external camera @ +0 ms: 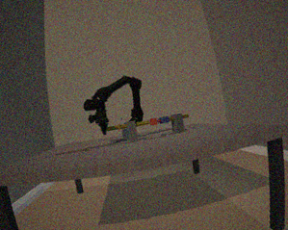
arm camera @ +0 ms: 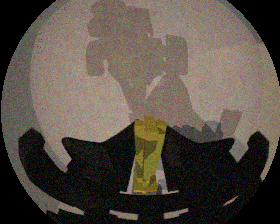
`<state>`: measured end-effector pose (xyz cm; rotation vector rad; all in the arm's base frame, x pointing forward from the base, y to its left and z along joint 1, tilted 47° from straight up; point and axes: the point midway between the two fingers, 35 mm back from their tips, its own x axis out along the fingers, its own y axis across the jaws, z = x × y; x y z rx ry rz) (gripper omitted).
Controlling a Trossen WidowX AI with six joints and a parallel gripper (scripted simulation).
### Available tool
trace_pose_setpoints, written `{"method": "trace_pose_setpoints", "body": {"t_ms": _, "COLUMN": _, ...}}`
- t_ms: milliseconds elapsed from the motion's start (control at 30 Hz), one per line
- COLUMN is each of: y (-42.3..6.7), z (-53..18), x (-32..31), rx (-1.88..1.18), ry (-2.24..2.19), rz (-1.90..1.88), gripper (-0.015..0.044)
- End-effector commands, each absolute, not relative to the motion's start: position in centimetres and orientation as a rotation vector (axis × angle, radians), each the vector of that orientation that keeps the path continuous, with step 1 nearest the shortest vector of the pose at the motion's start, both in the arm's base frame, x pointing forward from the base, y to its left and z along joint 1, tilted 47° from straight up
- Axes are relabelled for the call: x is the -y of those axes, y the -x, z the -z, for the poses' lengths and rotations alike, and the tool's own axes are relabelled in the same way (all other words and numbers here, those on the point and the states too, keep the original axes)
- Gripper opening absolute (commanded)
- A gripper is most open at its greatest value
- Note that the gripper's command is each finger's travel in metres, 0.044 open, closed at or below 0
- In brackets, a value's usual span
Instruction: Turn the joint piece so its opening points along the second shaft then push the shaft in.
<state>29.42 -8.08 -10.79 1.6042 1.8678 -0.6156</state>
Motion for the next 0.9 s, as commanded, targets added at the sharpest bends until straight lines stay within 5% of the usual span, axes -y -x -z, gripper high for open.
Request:
{"method": "trace_pose_setpoints", "body": {"t_ms": 0, "y": -29.3, "z": 10.4, "x": 7.4, "rx": -1.87, "ry": -1.61, "rz": 0.618, "gripper": 0.0}}
{"method": "trace_pose_setpoints", "body": {"t_ms": 867, "y": -28.7, "z": 7.6, "x": 4.7, "rx": -1.871, "ry": -1.612, "rz": 0.617, "gripper": 0.0}}
